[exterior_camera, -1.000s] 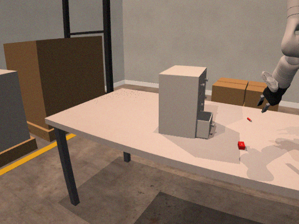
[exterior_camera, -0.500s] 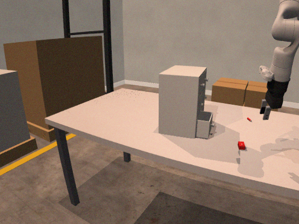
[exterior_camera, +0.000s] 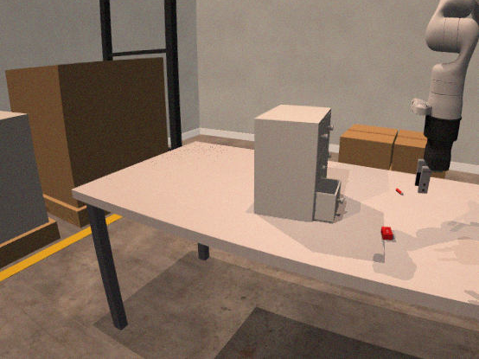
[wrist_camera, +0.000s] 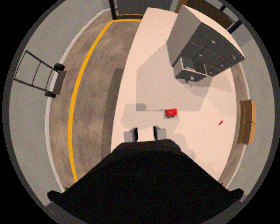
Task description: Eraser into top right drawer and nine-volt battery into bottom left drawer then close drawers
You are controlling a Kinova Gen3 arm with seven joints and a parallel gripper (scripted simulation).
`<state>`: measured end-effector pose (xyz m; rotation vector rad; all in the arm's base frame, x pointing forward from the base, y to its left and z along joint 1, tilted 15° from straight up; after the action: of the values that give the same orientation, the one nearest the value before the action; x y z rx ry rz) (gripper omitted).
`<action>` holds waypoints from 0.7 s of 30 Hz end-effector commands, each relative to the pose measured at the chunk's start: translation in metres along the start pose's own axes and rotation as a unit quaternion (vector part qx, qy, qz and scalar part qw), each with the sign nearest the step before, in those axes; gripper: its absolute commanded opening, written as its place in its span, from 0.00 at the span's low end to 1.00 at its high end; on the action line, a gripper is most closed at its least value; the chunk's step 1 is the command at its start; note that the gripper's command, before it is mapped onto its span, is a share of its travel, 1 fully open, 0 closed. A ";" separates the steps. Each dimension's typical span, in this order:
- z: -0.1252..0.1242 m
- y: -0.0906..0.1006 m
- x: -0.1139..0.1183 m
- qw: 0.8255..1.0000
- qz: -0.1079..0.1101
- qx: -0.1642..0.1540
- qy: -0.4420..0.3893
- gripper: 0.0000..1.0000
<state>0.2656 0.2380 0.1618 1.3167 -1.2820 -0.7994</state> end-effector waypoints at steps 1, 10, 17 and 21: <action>-0.008 0.006 -0.004 1.000 -0.019 0.008 -0.020 0.67; -0.015 0.012 -0.010 0.998 -0.042 0.015 -0.040 0.67; -0.016 0.013 -0.011 0.998 -0.046 0.016 -0.043 0.67; -0.016 0.013 -0.011 0.998 -0.046 0.016 -0.044 0.67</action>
<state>0.2733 0.2513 0.1721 1.3767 -1.3061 -0.8911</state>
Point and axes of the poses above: the point where the finger pads meet when closed, its own y axis back along the fingers, its own x axis across the jaws, z = x × y, the point moved 5 cm from there along y, back along the fingers, and after that the axes turned 8 degrees about y, right-handed, at the moved point
